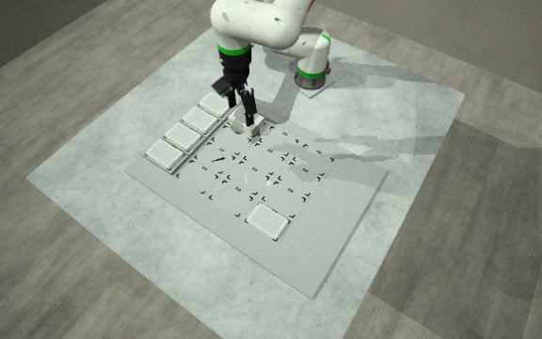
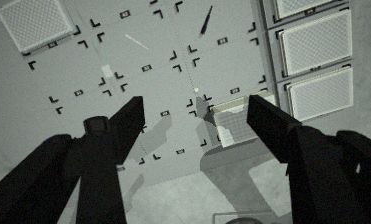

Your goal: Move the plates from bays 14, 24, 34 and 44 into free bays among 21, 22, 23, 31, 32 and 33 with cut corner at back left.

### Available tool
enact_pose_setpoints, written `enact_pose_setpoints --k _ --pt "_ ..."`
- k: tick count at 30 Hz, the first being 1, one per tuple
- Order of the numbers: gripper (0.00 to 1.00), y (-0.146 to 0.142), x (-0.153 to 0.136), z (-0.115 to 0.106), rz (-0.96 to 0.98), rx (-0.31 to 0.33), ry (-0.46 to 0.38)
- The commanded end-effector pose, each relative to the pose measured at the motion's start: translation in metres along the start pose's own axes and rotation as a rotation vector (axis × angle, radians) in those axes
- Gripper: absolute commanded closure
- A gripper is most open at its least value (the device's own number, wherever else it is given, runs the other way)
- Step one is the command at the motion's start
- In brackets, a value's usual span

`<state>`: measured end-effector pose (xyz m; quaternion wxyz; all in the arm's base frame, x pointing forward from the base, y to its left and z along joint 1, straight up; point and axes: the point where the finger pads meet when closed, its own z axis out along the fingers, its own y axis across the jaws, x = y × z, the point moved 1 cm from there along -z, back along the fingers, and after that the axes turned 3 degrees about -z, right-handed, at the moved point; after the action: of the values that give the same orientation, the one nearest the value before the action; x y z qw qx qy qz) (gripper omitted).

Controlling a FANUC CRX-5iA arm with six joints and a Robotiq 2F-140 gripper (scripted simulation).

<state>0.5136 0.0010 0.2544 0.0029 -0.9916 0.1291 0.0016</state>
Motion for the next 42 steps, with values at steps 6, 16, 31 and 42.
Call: enact_pose_setpoints --k 6,16,31,42 --pt "0.3 -0.003 0.01 0.022 0.255 -0.002 0.006" --pt "0.3 -0.006 0.019 0.045 0.589 0.0 0.005" --pt "0.3 -0.008 0.031 0.08 1.022 0.003 0.004" --pt "0.3 -0.009 0.036 0.096 1.256 0.005 0.004"
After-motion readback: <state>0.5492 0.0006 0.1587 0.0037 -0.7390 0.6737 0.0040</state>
